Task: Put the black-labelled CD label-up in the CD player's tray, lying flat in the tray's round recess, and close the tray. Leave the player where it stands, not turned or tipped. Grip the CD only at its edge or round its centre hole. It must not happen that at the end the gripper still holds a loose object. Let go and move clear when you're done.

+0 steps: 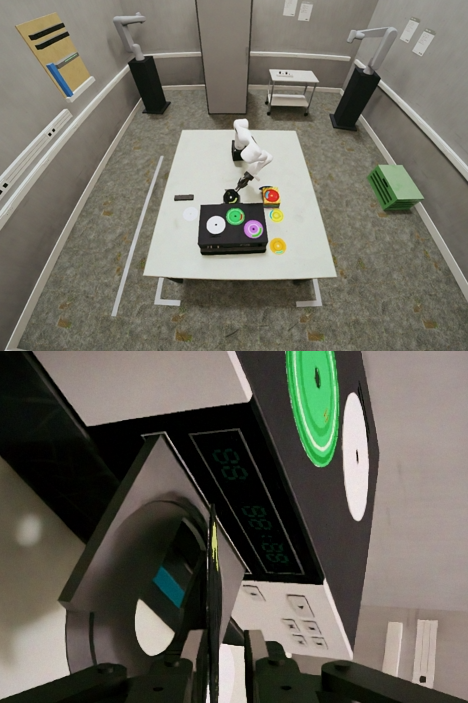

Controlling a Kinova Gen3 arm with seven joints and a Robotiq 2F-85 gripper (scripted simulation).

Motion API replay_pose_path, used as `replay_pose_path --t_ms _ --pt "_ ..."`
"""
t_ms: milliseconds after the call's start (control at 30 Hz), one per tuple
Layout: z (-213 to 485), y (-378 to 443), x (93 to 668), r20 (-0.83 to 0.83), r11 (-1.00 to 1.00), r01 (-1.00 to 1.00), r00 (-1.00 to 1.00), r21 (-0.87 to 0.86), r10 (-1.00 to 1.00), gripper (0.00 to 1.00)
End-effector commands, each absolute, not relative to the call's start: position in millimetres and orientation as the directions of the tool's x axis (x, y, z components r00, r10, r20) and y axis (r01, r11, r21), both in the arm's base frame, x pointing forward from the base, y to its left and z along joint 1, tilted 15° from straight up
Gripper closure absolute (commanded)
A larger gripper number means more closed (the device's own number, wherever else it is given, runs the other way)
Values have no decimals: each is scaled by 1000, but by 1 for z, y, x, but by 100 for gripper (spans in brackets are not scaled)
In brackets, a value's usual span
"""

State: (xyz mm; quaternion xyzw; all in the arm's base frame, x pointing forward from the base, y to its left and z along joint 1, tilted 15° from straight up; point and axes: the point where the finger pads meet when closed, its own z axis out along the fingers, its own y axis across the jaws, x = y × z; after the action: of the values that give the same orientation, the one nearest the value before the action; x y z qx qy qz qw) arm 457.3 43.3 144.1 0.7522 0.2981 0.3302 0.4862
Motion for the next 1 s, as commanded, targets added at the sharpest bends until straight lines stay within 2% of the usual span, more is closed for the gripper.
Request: replay_pose_path --t_ms 0,967 --pt "145 43 457 208 -350 126 604 928 769 76" --pt "104 54 458 208 -350 126 604 928 769 76"
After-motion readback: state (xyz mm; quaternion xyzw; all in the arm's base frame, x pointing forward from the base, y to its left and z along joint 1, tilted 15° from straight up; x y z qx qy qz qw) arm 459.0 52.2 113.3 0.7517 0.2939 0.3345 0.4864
